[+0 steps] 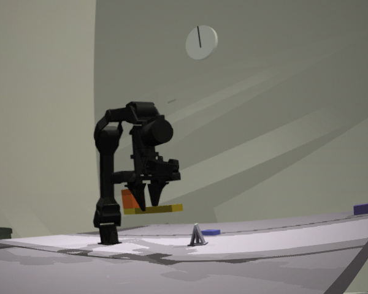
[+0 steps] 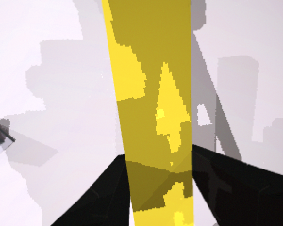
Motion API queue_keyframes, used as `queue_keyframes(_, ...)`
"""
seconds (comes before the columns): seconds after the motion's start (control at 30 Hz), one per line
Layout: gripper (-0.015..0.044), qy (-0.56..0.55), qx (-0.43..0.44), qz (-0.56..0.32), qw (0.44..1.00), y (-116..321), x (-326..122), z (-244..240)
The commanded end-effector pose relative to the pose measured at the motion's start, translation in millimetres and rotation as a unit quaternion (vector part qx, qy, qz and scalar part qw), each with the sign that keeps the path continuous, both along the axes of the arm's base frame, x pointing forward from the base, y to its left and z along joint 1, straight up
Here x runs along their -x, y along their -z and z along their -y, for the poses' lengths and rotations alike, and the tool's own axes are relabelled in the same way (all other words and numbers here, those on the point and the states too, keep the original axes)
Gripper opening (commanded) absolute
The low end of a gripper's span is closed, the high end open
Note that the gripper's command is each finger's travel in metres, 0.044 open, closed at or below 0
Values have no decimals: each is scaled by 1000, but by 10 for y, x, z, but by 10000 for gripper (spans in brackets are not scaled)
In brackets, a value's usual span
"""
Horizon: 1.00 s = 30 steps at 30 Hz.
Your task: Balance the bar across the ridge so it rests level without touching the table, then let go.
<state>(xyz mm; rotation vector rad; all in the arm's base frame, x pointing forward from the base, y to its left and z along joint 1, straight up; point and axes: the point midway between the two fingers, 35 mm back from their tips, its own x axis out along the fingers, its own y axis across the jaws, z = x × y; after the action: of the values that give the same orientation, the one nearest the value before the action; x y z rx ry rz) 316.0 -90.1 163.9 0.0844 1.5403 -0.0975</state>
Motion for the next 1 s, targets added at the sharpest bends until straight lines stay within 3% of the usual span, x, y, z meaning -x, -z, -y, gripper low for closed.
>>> queue_keyframes(0.0,0,84,-4,1,996,-11,-52,-103)
queue_keyframes(0.47,0,355,-13,4,935,-17,-175,-430)
queue_keyframes(0.97,0,614,-22,5,789,-19,-227,-766)
